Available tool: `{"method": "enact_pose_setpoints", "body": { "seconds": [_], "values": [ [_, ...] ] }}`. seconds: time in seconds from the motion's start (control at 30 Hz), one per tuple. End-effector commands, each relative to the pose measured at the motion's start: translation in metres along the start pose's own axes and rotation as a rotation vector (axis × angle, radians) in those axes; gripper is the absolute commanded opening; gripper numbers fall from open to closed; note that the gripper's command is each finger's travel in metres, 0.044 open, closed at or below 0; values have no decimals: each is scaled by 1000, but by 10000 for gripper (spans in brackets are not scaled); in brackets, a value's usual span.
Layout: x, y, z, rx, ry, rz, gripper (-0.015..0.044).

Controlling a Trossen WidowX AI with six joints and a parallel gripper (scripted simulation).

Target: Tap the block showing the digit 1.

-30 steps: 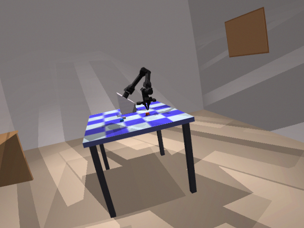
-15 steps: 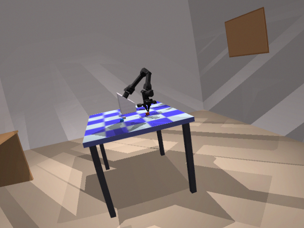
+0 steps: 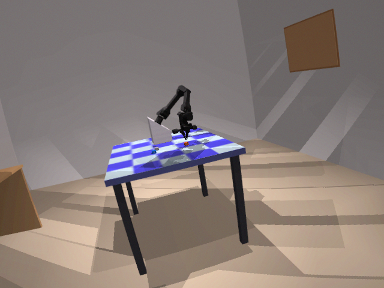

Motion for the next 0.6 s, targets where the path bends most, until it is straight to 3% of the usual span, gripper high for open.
{"method": "enact_pose_setpoints", "body": {
  "seconds": [0.0,0.33,0.47,0.57],
  "values": [
    [0,2,8,6,-3,9,20],
    [-75,21,83,5,-1,8,283],
    [-82,21,88,5,-1,7,387],
    [-82,21,88,5,-1,7,400]
  ]
}}
Point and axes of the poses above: the point midway between the two fingers, 35 mm back from their tips, its own z axis back along the fingers, its own y axis across the jaws, x = y × z, the point moved 10 cm from there along z, back along the fingers, and after that the axes turned 9 degrees about -z, right-handed, at the moved point
